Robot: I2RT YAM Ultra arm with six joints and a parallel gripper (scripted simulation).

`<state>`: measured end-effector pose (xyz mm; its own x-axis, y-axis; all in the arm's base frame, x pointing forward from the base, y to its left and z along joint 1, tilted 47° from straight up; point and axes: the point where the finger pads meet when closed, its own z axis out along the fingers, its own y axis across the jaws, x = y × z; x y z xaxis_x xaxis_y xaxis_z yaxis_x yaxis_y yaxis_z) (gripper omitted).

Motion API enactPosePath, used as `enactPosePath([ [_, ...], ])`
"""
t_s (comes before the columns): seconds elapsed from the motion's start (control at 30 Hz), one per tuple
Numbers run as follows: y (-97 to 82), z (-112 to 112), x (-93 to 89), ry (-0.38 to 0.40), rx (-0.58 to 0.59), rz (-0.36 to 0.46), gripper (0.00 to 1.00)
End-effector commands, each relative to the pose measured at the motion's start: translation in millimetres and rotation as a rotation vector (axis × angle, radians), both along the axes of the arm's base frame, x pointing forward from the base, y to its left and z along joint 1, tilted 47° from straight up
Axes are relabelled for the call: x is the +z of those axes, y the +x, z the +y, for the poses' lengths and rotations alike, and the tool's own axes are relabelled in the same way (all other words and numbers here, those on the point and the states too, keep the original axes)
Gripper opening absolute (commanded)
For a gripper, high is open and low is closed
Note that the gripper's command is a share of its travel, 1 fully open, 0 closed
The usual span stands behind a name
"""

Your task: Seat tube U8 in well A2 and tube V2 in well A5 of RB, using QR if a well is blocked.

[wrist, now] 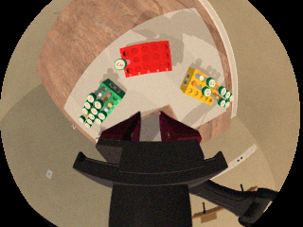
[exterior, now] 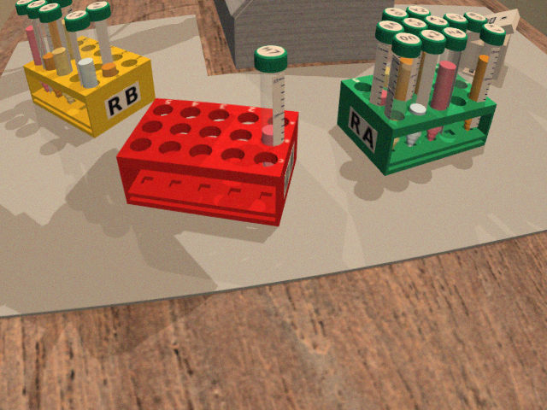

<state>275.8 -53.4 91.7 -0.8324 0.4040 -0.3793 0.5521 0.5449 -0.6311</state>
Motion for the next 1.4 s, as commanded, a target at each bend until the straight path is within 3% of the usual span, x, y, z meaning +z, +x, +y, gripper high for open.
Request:
enactPosePath([
  [0.0,12.2,24.8,-17.7,0.013,-0.009,-0.046,0.30],
  [0.3,21.9,61.2,-54.9,0.015,-0.009,-0.046,0.30],
  [0.43,19.2,65.9,-59.4,0.004,-0.009,-0.022,0.30],
  [1.37,37.4,154.4,-154.2,0.004,-0.010,-0.023,0.30],
])
